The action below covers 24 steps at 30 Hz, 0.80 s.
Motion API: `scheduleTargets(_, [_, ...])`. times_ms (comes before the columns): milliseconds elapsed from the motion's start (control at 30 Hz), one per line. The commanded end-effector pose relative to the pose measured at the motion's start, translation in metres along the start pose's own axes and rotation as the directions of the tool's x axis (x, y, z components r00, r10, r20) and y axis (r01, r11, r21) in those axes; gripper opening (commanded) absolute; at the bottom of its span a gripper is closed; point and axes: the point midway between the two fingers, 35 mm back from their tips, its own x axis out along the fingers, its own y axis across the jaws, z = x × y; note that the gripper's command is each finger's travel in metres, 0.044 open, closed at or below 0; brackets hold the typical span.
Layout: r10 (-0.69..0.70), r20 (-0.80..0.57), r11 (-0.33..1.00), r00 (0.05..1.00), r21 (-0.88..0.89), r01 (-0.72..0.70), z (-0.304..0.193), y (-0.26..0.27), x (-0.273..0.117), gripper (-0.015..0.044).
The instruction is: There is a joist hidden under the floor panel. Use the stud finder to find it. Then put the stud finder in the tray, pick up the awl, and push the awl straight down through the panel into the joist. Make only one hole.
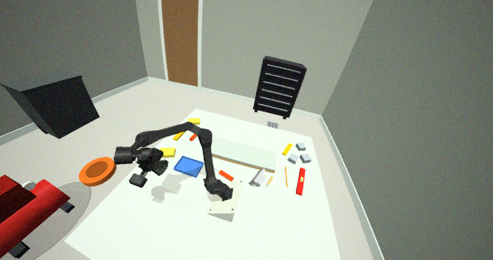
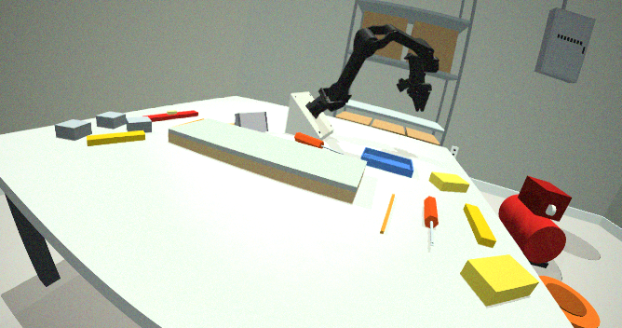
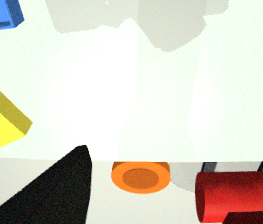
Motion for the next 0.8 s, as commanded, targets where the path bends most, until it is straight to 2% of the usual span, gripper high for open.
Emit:
scheduleTargets(0, [0.002, 0.001, 1.000, 1.000, 0.003, -0.002, 0.000, 0.000, 0.000, 0.0426])
scheduleTargets(133, [0.051, 0.028, 0.996, 0.998, 0.067, -0.053, -0.001, 0.006, 0.012, 0.0440])
scheduleTargets(400, [0.237, 0.148, 0.909, 0.960, 0.316, -0.272, 0.000, 0.043, 0.061, 0.0440])
scheduleTargets(633, [0.368, 0.267, 0.733, 0.891, 0.506, -0.455, 0.009, 0.092, 0.100, 0.0440])
scheduleTargets(767, [0.434, 0.350, 0.571, 0.830, 0.606, -0.554, 0.021, 0.133, 0.121, 0.0440])
